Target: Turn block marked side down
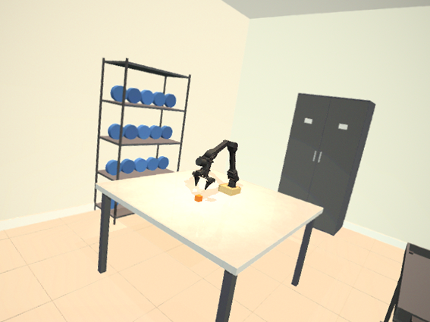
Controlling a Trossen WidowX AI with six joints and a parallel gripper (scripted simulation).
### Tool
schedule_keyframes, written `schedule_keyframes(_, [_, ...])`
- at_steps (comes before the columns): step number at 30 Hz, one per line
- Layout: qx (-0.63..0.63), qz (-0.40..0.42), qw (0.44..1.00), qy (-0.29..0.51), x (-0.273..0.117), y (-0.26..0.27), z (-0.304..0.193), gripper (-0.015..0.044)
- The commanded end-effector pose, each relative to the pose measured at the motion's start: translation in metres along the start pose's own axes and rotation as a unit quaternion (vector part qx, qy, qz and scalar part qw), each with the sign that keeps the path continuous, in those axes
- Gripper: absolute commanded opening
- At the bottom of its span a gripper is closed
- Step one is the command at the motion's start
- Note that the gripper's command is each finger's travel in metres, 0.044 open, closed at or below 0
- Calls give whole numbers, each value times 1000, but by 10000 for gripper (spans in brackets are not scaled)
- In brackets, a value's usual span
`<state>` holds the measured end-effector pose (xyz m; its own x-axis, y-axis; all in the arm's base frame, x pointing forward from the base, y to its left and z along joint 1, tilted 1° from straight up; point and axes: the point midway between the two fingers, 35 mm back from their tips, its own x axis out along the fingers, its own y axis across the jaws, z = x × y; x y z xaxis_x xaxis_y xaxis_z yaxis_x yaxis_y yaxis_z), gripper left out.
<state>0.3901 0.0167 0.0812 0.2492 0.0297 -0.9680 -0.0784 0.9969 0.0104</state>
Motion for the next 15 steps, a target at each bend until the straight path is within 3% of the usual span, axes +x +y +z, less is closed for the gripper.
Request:
schedule_keyframes(1, [-2,-2,998,65,-3,1,8,440])
schedule_keyframes(5, [-2,-2,993,116,-6,1,11,440])
schedule_keyframes(10, [-2,-3,993,118,-7,-1,10,440])
schedule_keyframes(15, [-2,-2,993,118,27,-1,2,440])
